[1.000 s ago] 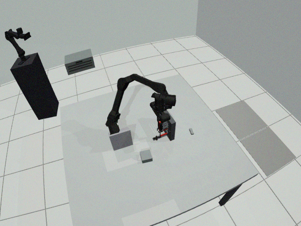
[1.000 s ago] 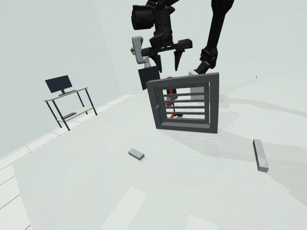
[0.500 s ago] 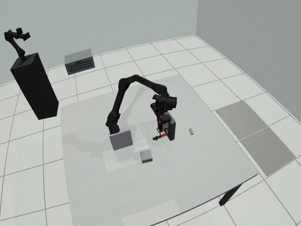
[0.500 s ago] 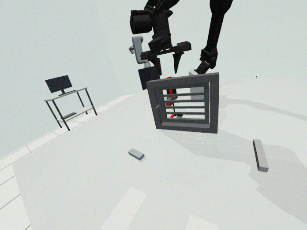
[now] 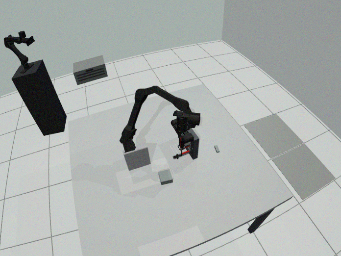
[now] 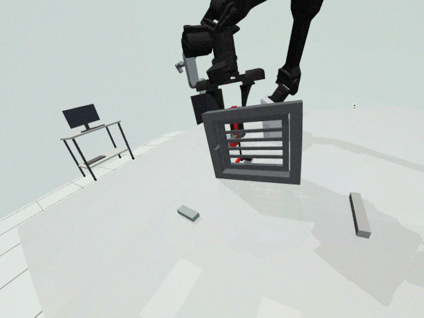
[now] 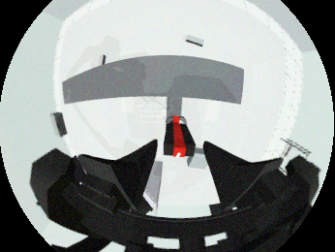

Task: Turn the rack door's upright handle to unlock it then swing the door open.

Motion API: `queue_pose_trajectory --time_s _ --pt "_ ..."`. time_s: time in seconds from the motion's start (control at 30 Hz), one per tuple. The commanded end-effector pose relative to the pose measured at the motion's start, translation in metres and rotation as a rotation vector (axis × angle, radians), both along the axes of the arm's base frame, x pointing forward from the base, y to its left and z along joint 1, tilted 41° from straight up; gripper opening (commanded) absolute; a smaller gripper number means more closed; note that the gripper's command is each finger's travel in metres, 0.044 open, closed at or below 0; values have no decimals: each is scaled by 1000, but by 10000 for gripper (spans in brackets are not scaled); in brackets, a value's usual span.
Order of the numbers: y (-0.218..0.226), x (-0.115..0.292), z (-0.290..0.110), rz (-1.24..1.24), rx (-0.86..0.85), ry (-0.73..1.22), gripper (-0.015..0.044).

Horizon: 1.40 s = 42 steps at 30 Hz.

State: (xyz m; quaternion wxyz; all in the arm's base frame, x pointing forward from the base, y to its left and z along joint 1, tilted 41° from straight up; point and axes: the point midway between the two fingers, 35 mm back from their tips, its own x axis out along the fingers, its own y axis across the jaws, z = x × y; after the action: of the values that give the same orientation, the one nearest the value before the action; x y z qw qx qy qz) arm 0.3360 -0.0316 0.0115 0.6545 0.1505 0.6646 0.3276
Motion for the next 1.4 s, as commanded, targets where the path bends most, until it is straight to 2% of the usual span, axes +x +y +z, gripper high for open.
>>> queue_pose_trajectory --time_s 0.0,0.57,0.83,1.13,1.37 --pt "7 -3 -7 -4 7 10 296" --pt "24 -7 -26 -4 9 10 296" --pt "24 -7 -26 -4 9 10 86" --pt "24 -7 -26 -4 9 10 26" --pt "24 -7 -26 -98 -3 87 24"
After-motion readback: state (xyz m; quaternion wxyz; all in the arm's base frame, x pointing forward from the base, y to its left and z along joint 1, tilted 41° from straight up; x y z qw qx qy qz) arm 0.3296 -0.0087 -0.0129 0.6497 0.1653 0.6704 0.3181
